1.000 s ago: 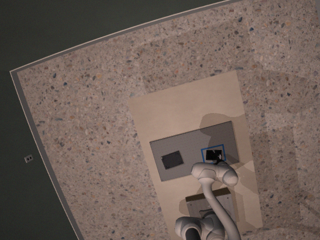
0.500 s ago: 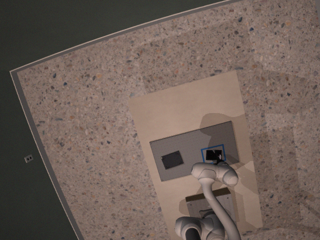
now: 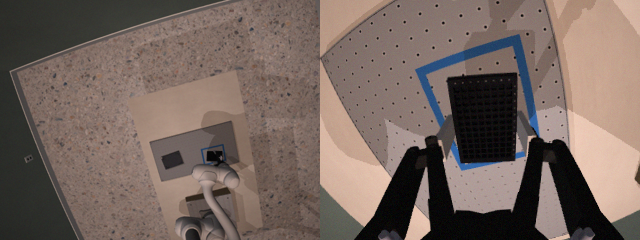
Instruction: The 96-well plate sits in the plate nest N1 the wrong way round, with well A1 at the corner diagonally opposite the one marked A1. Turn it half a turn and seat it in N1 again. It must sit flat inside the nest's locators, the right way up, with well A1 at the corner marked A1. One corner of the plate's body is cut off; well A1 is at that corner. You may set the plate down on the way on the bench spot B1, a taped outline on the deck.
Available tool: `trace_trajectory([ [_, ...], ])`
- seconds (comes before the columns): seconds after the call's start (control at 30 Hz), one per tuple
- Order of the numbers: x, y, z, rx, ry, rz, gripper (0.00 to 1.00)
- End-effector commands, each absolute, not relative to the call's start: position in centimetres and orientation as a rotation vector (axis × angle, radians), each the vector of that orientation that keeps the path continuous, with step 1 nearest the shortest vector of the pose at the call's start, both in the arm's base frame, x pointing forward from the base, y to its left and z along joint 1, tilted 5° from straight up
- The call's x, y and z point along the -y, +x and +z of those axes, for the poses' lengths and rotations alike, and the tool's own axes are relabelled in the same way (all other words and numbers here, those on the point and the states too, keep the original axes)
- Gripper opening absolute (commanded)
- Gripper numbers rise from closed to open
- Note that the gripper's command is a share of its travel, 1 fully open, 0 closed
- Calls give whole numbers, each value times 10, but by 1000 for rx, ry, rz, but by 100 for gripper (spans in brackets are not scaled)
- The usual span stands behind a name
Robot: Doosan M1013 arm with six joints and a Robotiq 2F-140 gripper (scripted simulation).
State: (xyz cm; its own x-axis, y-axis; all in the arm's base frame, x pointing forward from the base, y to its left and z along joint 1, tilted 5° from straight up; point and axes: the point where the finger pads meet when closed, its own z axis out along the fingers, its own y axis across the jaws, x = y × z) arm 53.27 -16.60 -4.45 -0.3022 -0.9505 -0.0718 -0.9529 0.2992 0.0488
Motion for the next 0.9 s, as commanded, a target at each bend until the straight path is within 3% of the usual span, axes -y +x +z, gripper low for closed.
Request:
trace_trajectory([
  [0.0,166,533,-40,-2508,-1838,128,0],
  [0.87,169,534,-6,-2508,-1838,128,0],
])
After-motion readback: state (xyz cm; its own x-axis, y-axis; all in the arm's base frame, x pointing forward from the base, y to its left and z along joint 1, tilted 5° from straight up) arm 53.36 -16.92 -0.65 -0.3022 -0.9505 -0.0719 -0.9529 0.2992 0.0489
